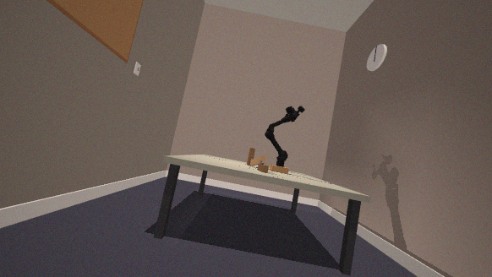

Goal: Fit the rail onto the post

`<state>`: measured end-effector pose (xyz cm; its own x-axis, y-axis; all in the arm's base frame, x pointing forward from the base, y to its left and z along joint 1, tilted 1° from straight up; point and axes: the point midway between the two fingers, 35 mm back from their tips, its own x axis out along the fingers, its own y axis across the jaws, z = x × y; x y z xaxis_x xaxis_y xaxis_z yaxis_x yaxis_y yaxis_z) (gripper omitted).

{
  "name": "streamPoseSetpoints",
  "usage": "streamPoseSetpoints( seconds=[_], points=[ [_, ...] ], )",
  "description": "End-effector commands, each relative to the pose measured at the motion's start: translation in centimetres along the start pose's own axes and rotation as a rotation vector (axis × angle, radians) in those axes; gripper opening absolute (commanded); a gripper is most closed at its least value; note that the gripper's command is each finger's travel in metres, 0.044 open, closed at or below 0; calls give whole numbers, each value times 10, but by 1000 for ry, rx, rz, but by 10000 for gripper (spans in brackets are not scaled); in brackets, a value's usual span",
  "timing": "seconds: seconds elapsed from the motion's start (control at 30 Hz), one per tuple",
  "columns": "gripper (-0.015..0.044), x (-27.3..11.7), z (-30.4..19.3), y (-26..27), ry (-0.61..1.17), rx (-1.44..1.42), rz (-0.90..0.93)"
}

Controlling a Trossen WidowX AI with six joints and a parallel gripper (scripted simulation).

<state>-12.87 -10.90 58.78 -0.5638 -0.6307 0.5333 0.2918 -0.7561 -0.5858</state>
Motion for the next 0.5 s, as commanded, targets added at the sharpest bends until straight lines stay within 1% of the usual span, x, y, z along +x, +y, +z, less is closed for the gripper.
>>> streamPoseSetpoints(
  seconds=[0.0, 0.03, 0.3, 0.47],
  points=[
    [426, 0, 0, 0, 0, 1, 2],
    [440, 1, -1, 2, 0, 4, 7],
    [440, 16, -13, 37, -6, 75, 153],
    [440, 27, -18, 87, -21, 134, 333]
  ],
)
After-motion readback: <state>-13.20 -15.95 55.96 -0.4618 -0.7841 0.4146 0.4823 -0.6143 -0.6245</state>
